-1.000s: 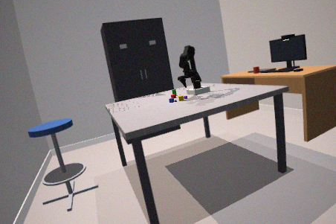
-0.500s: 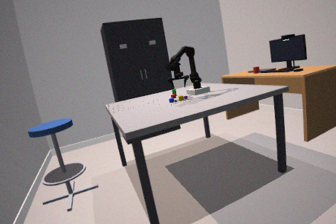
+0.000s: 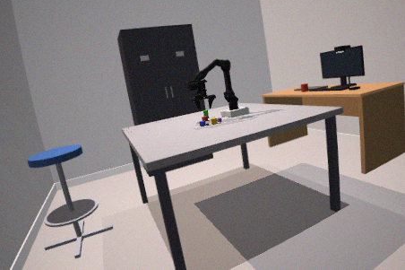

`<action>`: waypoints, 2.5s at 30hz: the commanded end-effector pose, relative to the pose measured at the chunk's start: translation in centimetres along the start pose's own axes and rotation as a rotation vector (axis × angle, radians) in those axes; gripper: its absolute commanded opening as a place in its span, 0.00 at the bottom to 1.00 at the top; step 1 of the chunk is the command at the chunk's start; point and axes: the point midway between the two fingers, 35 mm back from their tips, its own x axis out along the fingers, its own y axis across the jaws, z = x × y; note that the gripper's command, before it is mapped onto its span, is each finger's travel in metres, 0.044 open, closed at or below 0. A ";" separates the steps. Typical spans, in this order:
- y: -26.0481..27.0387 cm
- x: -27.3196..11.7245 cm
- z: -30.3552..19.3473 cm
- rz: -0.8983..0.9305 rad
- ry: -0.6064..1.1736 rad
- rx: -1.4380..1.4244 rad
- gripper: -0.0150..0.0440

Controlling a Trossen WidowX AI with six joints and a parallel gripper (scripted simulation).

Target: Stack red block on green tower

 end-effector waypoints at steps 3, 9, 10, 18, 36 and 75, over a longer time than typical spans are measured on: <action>-2.4 0.0 -2.4 -0.010 0.029 0.186 1.00; -3.9 -0.1 -4.1 -0.015 0.044 0.310 1.00; -3.9 -0.1 -4.1 -0.015 0.044 0.310 1.00; -3.9 3.0 -4.2 -0.015 0.044 0.310 1.00; -3.8 6.4 -4.5 -0.015 0.045 0.310 1.00; -3.8 8.8 -4.6 -0.015 0.045 0.310 0.60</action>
